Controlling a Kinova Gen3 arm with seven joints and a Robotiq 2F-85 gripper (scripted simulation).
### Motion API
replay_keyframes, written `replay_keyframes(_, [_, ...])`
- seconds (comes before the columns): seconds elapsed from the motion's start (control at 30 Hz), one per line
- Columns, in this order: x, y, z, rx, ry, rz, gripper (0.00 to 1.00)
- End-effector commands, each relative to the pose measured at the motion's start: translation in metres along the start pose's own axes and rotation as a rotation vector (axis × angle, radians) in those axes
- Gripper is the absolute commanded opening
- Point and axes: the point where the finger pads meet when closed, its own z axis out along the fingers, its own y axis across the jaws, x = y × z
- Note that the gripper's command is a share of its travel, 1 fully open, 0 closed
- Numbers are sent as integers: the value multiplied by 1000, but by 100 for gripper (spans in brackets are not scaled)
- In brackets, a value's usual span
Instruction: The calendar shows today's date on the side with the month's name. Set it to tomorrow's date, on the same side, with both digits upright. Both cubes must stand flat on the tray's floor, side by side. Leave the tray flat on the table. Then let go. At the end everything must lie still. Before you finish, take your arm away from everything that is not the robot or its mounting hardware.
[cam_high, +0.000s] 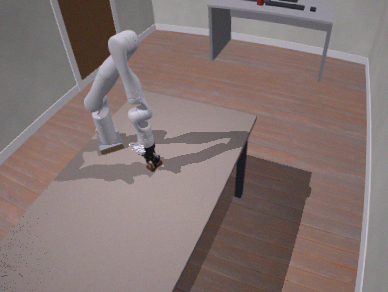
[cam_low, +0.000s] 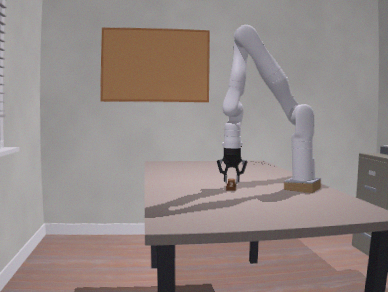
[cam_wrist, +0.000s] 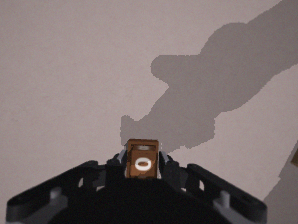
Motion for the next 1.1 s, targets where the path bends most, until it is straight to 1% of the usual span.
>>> replay_keyframes(0.0, [0,0,0,1,0,0,46])
replay_keyframes(0.23, [0,0,-1,1,0,0,46])
replay_keyframes(0.37, [0,0,-8,1,0,0,46])
replay_keyframes(0.5, [0,0,-21,1,0,0,46])
replay_keyframes(0.67, [0,0,-43,1,0,0,46])
replay_keyframes(0.73, [0,0,-43,1,0,0,46])
replay_keyframes(0.93, [0,0,-70,1,0,0,46])
replay_keyframes(1.07, [0,0,-83,1,0,0,46])
